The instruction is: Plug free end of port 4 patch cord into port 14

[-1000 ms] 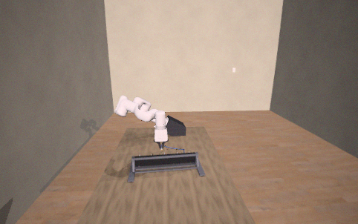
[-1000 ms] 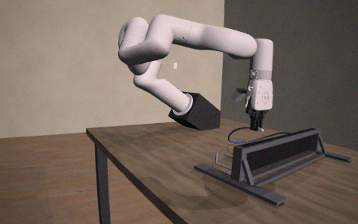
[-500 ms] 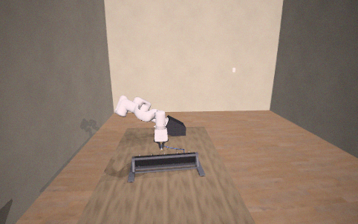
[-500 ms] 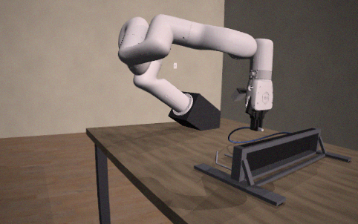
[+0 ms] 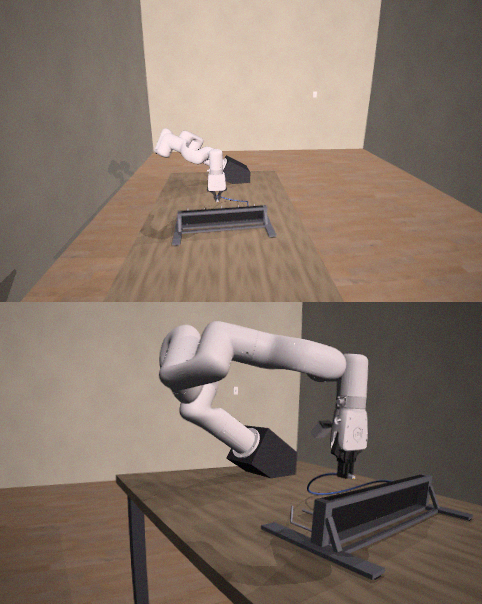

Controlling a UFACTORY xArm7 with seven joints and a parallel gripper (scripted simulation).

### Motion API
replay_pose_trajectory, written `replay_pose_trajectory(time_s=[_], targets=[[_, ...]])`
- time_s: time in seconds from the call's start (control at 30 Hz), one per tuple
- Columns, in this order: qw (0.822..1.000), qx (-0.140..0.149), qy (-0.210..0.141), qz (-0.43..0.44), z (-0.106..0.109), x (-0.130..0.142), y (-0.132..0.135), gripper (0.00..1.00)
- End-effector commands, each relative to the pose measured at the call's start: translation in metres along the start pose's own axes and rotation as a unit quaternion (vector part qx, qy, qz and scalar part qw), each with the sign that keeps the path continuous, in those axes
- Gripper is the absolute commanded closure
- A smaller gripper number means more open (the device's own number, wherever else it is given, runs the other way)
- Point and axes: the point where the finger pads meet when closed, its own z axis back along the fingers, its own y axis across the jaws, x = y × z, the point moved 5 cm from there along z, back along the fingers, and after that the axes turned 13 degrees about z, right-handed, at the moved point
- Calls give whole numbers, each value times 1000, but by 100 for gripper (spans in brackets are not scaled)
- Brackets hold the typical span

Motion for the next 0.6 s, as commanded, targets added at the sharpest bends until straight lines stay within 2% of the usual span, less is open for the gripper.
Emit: replay_pose_trajectory(time_s=[0.0, 0.57], targets=[[1000, 1, -3, 0, 3, 1, 1, 100], [1000, 0, -3, 0, 4, 2, 0, 100]])
